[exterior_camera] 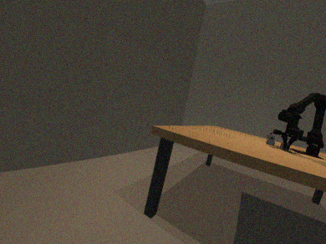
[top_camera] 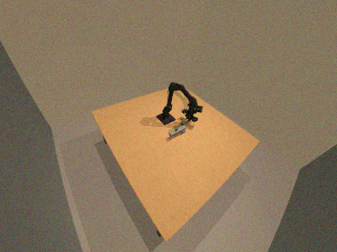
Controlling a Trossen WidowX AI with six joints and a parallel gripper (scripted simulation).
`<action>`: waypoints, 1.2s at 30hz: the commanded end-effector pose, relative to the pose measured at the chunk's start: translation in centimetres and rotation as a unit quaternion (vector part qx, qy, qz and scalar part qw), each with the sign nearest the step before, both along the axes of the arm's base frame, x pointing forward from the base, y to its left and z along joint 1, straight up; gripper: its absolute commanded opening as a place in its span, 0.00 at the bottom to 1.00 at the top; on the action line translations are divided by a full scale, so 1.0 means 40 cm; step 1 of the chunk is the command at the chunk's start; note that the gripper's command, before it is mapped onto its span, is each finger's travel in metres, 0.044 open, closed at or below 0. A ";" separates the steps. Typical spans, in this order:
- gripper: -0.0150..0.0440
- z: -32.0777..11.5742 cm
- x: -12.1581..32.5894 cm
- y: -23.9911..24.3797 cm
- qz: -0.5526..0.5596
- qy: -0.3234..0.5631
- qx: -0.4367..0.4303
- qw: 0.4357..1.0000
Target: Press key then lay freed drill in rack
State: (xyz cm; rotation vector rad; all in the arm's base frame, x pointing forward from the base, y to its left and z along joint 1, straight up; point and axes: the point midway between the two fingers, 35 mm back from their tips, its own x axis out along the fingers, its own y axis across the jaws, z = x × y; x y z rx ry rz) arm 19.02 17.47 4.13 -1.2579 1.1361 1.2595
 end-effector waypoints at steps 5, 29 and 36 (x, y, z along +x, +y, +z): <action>0.25 -0.017 -0.003 -0.010 -0.001 0.005 -0.008 1.000; 1.00 0.004 0.000 0.000 0.000 0.000 -0.001 1.000; 1.00 0.086 -0.004 -0.002 -0.001 0.005 -0.008 1.000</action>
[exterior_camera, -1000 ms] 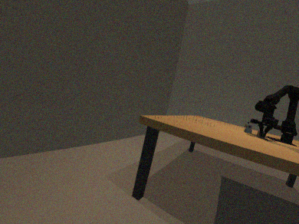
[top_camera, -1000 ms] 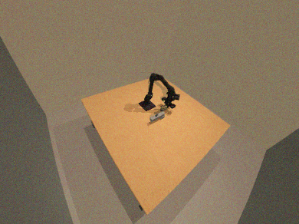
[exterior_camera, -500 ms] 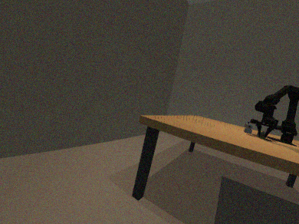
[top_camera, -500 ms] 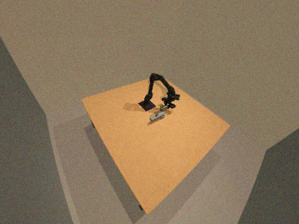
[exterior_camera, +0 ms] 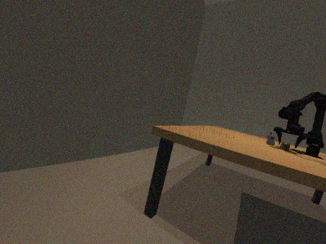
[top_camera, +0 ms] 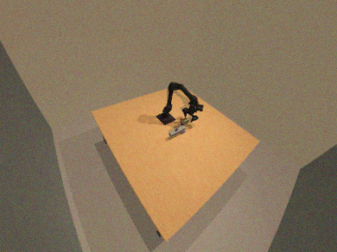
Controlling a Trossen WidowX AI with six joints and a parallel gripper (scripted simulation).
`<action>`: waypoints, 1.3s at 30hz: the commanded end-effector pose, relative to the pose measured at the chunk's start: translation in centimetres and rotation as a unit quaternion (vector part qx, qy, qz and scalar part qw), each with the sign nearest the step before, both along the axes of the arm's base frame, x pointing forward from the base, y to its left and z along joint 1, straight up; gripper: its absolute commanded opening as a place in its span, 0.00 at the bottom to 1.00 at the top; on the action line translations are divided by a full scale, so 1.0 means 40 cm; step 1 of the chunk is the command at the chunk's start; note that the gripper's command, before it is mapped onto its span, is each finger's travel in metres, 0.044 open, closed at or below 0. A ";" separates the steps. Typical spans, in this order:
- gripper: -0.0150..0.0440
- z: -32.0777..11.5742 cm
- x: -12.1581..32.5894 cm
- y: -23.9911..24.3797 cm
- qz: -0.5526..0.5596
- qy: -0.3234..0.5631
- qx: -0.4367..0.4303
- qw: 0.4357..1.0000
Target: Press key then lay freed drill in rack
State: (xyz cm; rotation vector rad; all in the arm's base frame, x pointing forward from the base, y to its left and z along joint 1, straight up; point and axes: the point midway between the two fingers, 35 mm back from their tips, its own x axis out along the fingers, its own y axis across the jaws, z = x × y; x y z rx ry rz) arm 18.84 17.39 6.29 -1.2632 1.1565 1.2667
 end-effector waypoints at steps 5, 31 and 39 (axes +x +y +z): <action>1.00 0.094 0.002 0.001 -0.003 -0.002 -0.001 1.000; 1.00 0.279 -0.124 0.477 -0.490 0.273 0.308 0.769; 1.00 0.369 -0.222 0.566 -0.562 0.446 0.267 0.644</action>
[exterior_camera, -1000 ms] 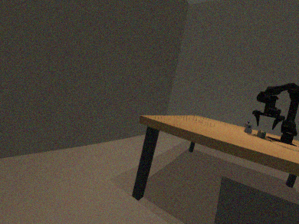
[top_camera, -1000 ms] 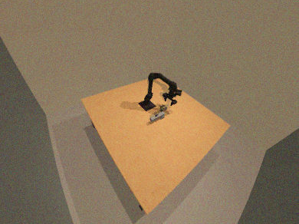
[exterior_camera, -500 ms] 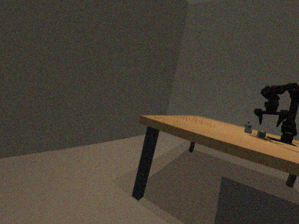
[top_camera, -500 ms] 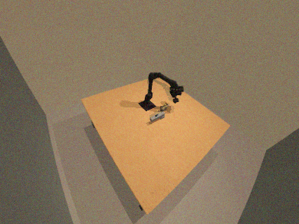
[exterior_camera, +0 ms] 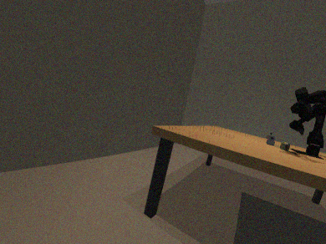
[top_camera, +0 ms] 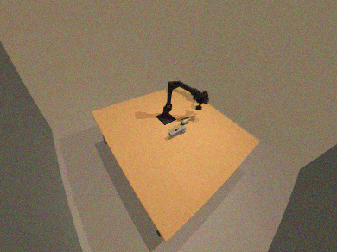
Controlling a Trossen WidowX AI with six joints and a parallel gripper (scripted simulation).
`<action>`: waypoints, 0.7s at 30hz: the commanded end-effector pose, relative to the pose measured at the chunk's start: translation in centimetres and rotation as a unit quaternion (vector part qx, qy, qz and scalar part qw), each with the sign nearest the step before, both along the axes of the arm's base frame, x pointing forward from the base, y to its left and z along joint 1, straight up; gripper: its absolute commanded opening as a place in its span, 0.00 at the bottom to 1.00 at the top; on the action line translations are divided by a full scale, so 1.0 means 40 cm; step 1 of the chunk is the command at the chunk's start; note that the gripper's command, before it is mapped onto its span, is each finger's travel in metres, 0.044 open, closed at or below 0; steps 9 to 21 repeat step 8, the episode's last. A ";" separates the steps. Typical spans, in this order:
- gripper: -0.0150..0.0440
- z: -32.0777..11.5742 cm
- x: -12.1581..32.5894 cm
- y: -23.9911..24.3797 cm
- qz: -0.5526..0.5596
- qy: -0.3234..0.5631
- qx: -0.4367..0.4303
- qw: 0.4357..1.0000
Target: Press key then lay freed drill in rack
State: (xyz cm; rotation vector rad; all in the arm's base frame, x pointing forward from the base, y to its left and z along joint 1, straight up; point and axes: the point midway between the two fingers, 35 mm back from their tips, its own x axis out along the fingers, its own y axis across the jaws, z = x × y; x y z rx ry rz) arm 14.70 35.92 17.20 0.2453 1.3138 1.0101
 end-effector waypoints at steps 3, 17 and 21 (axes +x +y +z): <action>1.00 0.132 -0.160 0.124 -0.060 0.307 0.092 0.945; 1.00 0.189 -0.232 0.146 -0.056 0.433 0.085 0.896; 1.00 0.189 -0.232 0.146 -0.056 0.433 0.085 0.896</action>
